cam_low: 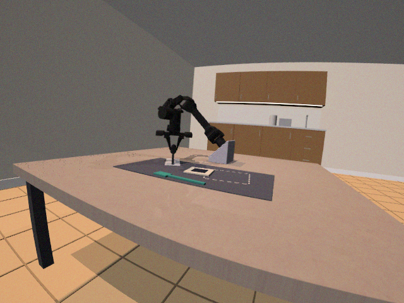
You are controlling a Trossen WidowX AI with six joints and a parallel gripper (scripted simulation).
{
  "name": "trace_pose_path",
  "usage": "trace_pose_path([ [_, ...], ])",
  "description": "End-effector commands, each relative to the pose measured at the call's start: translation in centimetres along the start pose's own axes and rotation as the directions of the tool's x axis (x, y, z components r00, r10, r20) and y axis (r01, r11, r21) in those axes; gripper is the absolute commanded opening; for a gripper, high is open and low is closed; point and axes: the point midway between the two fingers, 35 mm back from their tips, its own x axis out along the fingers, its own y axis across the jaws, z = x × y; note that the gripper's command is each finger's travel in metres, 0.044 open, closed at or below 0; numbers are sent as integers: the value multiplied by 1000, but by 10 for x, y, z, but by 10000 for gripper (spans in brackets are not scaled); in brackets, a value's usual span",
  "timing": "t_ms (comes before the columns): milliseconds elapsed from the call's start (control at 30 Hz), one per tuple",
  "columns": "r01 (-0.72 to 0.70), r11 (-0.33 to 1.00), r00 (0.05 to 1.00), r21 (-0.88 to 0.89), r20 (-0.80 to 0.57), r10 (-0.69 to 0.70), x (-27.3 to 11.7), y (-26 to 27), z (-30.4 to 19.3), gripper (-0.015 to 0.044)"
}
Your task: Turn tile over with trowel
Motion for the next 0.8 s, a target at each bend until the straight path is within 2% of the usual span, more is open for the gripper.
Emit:
trace_pose_path([
  [0, -1, 996, 1000, 88, -1, 1, 0, 0, 0, 130],
  [200, -1, 996, 1000, 88, -1, 1, 0, 0, 0, 130],
  [367, -1, 996, 1000, 88, -1, 1, 0, 0, 0, 261],
  [400, -1, 996, 1000, 88, -1, 1, 0, 0, 0, 270],
  [767, -1, 996, 1000, 88, -1, 1, 0, 0, 0, 270],
])
